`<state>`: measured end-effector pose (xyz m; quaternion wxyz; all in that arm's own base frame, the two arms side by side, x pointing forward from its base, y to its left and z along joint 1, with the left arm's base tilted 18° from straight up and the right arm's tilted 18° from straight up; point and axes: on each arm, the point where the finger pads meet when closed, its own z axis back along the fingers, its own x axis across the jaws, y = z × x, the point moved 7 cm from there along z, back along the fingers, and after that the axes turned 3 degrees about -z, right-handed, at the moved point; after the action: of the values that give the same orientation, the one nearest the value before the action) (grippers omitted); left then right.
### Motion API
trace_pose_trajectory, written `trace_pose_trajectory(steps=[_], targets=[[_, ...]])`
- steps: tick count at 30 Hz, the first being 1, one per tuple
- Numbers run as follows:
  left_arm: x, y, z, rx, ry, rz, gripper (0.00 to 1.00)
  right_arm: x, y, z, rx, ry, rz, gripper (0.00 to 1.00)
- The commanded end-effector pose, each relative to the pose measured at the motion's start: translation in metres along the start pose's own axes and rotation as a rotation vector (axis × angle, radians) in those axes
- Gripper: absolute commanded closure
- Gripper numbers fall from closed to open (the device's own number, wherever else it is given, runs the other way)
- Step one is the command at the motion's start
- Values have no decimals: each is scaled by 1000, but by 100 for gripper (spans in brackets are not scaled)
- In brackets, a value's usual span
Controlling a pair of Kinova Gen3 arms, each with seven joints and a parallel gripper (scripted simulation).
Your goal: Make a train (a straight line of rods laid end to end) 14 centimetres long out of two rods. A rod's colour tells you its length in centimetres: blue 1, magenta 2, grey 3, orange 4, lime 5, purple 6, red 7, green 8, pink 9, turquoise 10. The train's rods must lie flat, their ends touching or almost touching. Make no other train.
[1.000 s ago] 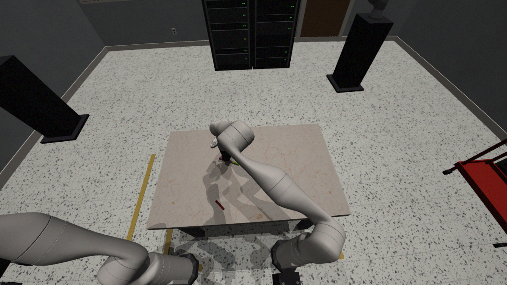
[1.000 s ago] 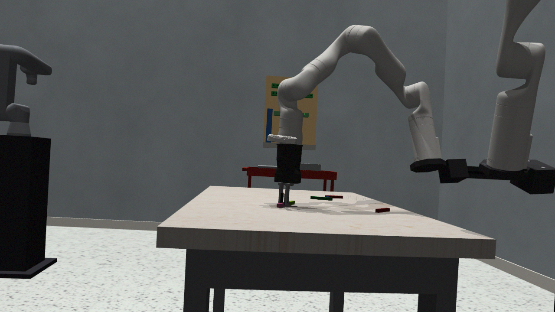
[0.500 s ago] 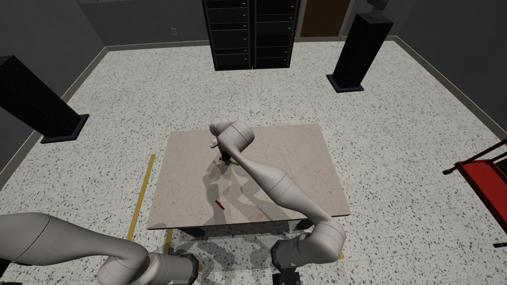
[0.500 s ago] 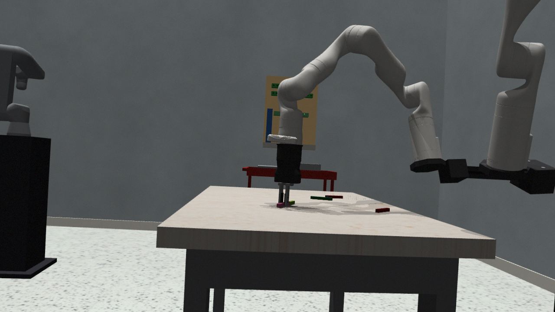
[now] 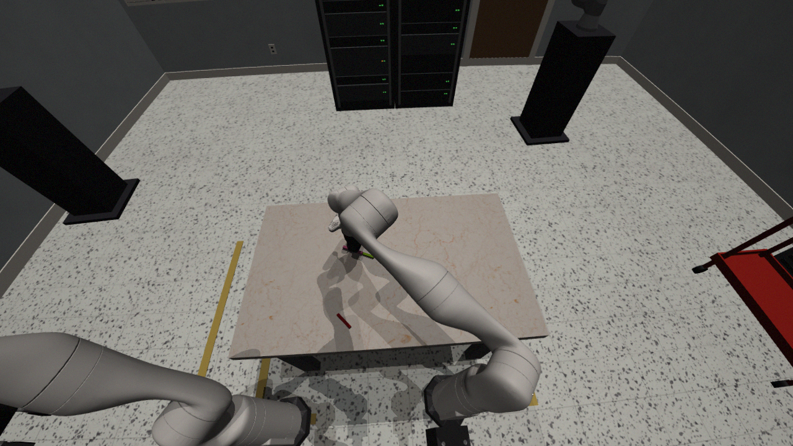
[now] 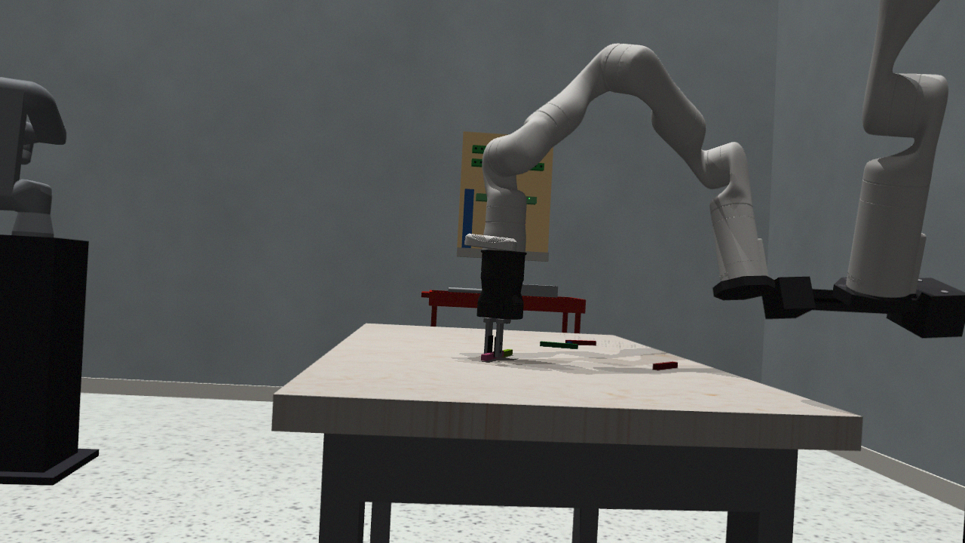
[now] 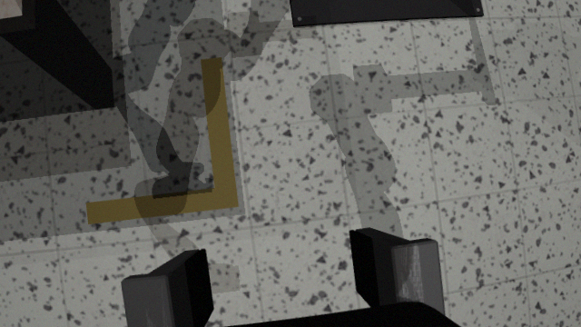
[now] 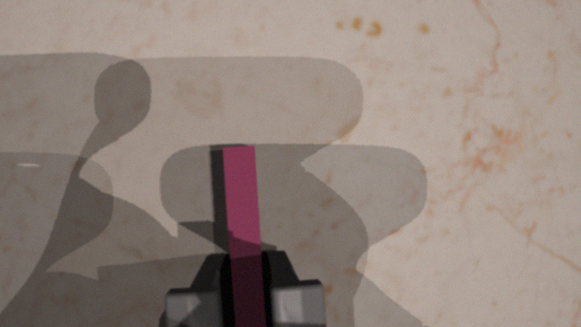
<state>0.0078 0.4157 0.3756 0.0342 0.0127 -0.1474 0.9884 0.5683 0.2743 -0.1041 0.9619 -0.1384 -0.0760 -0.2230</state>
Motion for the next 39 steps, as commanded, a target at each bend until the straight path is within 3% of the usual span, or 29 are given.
trace_pose_trajectory(steps=[1, 39], targets=[[-1, -1, 0, -1, 4, -2, 0, 0, 4, 1, 13, 1, -7, 76], [-1, -1, 0, -1, 4, -2, 0, 0, 0, 0, 9, 3, -8, 76]])
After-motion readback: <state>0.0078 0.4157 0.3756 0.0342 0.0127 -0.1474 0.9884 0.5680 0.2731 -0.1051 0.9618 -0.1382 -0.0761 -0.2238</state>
